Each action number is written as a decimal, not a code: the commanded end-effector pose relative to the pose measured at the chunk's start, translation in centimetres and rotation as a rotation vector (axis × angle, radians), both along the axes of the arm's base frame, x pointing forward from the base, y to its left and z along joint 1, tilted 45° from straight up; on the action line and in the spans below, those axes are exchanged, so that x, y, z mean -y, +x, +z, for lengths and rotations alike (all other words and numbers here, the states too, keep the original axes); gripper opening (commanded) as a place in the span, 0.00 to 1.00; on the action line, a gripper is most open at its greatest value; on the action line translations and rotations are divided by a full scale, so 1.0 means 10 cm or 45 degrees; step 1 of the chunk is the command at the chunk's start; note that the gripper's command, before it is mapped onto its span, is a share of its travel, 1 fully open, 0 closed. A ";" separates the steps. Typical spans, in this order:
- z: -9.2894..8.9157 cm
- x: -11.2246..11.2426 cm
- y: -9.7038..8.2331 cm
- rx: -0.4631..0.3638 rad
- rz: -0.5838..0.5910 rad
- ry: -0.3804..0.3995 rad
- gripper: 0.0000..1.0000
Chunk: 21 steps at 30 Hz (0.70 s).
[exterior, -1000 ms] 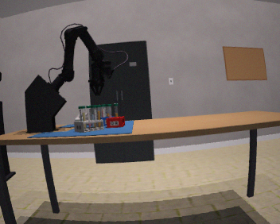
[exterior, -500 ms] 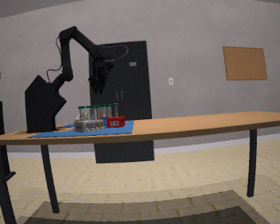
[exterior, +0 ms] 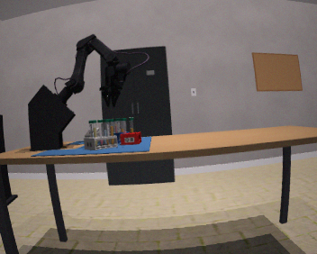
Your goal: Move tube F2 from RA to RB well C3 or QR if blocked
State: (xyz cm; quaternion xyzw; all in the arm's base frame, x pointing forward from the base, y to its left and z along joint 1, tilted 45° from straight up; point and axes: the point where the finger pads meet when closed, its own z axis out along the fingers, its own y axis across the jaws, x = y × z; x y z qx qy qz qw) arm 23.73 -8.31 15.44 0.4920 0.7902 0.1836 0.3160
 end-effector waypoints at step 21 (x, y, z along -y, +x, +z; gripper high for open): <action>0.75 -0.34 0.66 0.042 0.116 -0.004 0.30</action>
